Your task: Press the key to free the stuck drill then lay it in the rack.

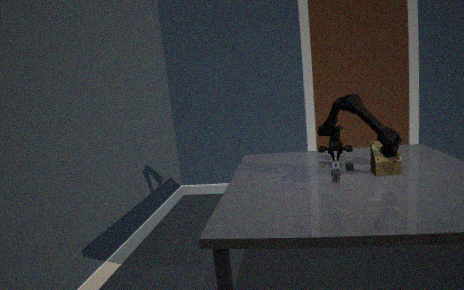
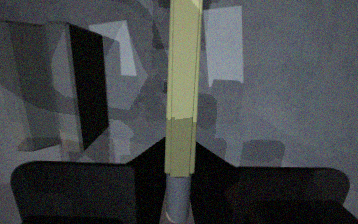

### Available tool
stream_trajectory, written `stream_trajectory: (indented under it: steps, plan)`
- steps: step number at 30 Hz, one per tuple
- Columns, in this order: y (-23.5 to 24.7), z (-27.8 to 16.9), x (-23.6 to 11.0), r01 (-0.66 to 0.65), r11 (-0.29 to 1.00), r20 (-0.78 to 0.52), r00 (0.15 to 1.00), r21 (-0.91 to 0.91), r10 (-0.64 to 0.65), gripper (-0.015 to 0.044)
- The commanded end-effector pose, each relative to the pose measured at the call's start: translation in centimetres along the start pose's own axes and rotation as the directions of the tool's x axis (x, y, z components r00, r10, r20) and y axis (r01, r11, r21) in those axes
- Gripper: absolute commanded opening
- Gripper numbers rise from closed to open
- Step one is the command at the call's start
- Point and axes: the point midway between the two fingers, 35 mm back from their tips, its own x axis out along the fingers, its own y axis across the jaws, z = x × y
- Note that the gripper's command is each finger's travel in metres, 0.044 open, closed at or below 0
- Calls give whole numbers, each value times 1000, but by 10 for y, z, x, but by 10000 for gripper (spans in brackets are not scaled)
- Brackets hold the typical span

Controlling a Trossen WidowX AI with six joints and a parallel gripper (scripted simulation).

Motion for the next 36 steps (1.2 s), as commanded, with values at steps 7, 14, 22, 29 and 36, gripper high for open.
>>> stream_trajectory:
  steps: [7, 14, 22, 29, 36]
  plan:
    - [0, 0, -7, -2, 1000, -4, 1000, -4, 2, 0]
    - [0, 1, -11, -2, 1000, -4, 1000, -4, 2, 0]
    - [1, 1, -16, -2, 1000, -4, 1000, -4, 2, 0]
    - [1, 1, -21, -2, 1000, -5, 1000, -4, 2, 0]
    - [1, 1, -24, -2, 1000, -5, 1000, -4, 2, 0]
